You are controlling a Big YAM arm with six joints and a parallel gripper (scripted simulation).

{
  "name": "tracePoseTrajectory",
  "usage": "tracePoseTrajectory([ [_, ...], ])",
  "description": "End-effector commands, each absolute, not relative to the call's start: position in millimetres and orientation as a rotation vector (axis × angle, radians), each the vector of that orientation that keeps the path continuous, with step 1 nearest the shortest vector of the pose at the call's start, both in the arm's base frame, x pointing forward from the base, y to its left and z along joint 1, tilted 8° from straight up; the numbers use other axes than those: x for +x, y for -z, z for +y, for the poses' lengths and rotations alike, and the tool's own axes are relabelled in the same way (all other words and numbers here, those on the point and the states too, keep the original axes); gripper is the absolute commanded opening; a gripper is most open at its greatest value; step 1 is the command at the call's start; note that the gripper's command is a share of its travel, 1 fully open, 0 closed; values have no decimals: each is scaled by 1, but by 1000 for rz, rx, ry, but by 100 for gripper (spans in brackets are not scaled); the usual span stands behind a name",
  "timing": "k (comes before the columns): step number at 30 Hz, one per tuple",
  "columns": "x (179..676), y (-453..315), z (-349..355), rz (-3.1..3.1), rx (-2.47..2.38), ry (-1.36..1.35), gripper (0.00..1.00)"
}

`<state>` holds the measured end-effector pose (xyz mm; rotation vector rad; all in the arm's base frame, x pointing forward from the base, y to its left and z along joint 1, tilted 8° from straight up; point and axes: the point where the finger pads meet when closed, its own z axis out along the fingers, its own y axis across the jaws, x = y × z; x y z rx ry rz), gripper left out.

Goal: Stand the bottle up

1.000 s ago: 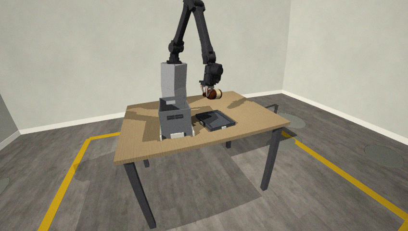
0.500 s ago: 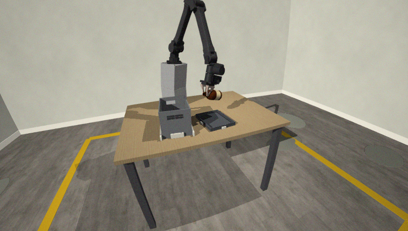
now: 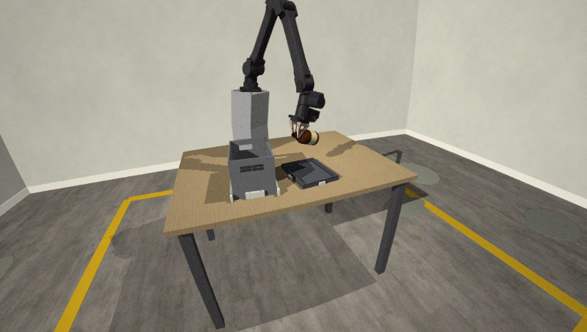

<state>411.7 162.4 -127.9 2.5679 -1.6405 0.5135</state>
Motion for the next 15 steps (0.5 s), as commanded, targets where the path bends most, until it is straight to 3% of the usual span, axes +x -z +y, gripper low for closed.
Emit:
tracePoseTrajectory([
  [1, 425, 121, 172, -1670, 2567, -539, 0],
  [15, 424, 121, 173, -1666, 2569, -539, 0],
])
